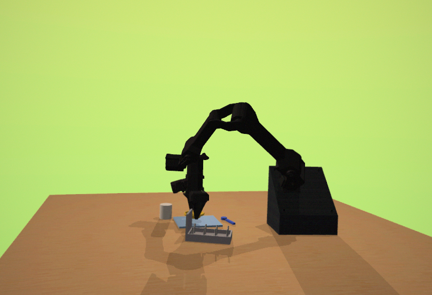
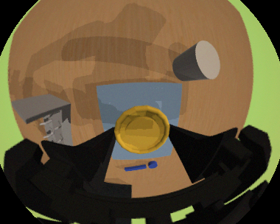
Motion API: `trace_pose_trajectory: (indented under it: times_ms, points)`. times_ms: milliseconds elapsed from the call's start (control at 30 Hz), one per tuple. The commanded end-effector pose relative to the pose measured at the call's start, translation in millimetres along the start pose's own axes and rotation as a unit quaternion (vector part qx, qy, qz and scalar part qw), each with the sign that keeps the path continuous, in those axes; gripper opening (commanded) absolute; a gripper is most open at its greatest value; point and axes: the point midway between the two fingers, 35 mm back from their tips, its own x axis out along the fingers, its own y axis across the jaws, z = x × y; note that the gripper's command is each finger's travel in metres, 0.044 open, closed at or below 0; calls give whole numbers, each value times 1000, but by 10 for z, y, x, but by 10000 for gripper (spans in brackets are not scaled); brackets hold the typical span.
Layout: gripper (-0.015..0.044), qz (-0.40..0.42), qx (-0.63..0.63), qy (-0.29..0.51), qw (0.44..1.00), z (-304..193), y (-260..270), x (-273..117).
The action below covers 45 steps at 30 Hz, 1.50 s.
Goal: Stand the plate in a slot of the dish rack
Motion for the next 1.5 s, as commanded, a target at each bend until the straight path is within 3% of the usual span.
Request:
trace_pose_trajectory:
  times_ms: [0, 133, 733, 933, 1467]
  points:
    - [84, -7, -6, -8, 1000, 86, -40, -259]
    - [0, -9, -5, -8, 1000, 110, -63, -514]
    - [0, -6, -6, -7, 1000, 91, -84, -1522]
    - [0, -5, 5, -7, 1000, 86, -50, -1601]
    - [0, -5, 277, -8, 961, -32, 721, -1700]
